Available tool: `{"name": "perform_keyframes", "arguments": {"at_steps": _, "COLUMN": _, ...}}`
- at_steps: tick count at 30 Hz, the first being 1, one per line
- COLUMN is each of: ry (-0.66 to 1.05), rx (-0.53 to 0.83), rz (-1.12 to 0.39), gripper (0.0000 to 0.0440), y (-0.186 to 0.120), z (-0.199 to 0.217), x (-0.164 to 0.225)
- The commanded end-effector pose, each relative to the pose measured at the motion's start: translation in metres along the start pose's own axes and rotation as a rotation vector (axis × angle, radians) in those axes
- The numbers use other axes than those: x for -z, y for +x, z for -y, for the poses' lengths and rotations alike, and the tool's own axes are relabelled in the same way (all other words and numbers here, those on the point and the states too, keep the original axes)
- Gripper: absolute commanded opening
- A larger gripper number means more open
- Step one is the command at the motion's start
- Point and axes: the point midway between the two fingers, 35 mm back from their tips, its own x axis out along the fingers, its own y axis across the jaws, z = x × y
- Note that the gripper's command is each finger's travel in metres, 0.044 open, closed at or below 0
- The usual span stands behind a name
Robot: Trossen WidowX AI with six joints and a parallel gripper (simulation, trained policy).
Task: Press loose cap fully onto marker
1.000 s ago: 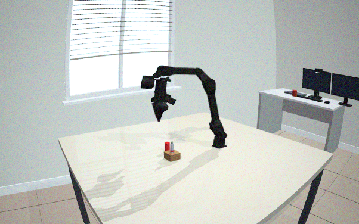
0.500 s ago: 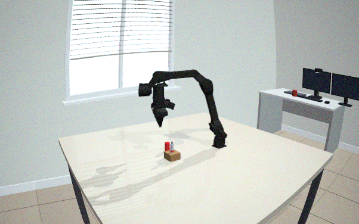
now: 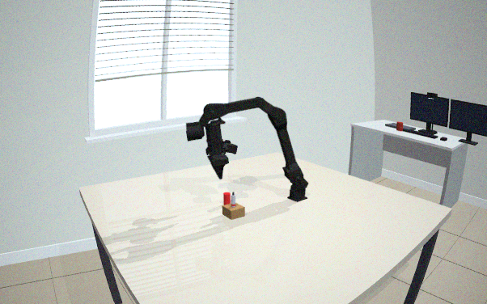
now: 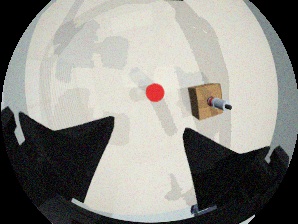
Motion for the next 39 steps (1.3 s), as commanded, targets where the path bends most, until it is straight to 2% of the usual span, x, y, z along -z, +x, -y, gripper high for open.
{"name": "perform_keyframes", "arguments": {"at_steps": 1, "ry": 0.004, "rx": 0.009, "rz": 0.029, "gripper": 0.0317, "y": 0.009, "z": 0.002, "x": -0.001}}
{"name": "perform_keyframes", "arguments": {"at_steps": 18, "ry": -0.005, "rx": 0.033, "rz": 0.098, "gripper": 0.0306, "y": 0.042, "z": 0.005, "x": -0.009}}
{"name": "perform_keyframes", "arguments": {"at_steps": 39, "ry": -0.071, "rx": 0.042, "rz": 0.135, "gripper": 0.0272, "y": 0.095, "z": 0.008, "x": -0.013}}
